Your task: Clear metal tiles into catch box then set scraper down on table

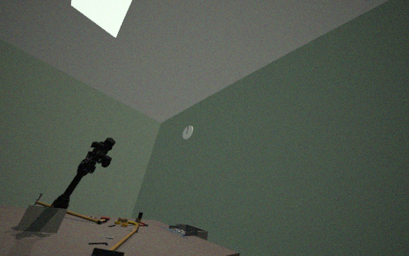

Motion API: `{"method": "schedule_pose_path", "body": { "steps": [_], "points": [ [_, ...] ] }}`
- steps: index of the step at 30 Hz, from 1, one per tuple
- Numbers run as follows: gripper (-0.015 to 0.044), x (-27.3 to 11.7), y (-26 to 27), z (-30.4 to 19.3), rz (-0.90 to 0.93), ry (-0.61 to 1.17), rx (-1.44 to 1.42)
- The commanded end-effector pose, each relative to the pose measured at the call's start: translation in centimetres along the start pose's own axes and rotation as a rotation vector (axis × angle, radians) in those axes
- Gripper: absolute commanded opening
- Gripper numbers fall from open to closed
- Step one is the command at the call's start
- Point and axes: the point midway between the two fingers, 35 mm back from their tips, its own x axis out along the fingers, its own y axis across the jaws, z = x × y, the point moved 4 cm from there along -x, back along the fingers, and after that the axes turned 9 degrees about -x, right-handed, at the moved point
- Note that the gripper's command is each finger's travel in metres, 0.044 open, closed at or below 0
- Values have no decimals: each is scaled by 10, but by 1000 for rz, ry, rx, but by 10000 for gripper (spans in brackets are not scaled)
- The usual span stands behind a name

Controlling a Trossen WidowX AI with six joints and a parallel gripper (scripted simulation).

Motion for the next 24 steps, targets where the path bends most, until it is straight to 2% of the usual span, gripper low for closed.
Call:
{"method": "schedule_pose_path", "body": {
  "steps": [1, 24],
  "points": [
    [0, 0, 7, 15, 29, -42, 21],
    [0, -8, 52, 92, 229, -225, 151]
  ]
}}
